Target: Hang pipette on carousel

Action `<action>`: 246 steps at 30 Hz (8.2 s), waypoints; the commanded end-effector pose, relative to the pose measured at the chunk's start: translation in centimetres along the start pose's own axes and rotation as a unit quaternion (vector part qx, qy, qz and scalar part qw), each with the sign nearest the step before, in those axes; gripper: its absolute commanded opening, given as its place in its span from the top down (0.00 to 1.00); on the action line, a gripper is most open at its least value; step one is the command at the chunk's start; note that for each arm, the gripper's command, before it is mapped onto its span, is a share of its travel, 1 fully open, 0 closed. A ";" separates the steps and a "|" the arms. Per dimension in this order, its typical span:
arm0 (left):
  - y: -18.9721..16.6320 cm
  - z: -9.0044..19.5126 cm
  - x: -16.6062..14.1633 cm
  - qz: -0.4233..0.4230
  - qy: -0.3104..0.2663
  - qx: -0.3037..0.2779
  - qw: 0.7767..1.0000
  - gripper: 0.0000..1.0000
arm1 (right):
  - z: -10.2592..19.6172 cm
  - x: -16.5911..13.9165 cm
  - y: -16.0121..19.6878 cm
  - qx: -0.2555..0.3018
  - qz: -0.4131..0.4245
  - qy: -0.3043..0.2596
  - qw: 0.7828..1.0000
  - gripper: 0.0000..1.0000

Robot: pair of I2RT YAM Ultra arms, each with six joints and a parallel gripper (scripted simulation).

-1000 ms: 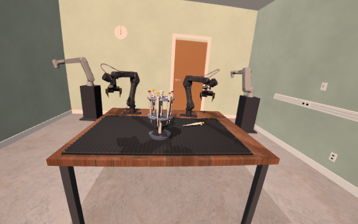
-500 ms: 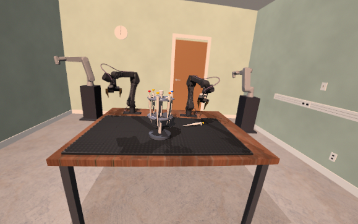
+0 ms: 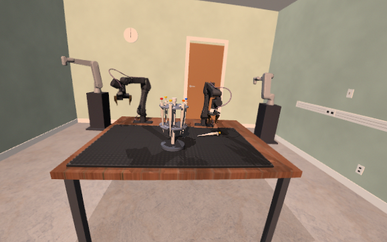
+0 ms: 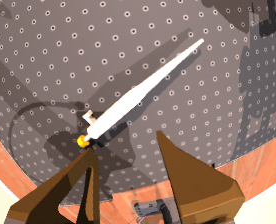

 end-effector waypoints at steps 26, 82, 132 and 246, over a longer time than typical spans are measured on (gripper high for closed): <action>0.8 1.2 -0.4 0.386 0.011 0.044 0.921 0.46 | 0.3 0.4 -0.4 -0.004 0.007 -0.013 1.000 0.00; 1.1 -3.3 -0.9 0.841 -0.010 0.053 0.538 0.46 | 0.3 0.4 -0.4 -0.004 0.007 -0.013 1.000 0.00; 1.6 -6.7 -0.6 0.839 -0.018 0.040 0.543 0.46 | 0.3 0.4 -0.4 -0.004 0.007 -0.013 1.000 0.00; 1.8 -10.3 -0.7 0.839 -0.022 0.034 0.542 0.88 | 0.3 0.4 -0.4 -0.004 0.007 -0.013 1.000 0.00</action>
Point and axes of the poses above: on each arm, the point where the finger pads meet when closed, its own z axis back along the fingers, its own y axis across the jaws, x = y × z, the point moved 9 cm from there along z, back along the fingers, and after that the axes turned 5 degrees about z, right-handed, at the moved point
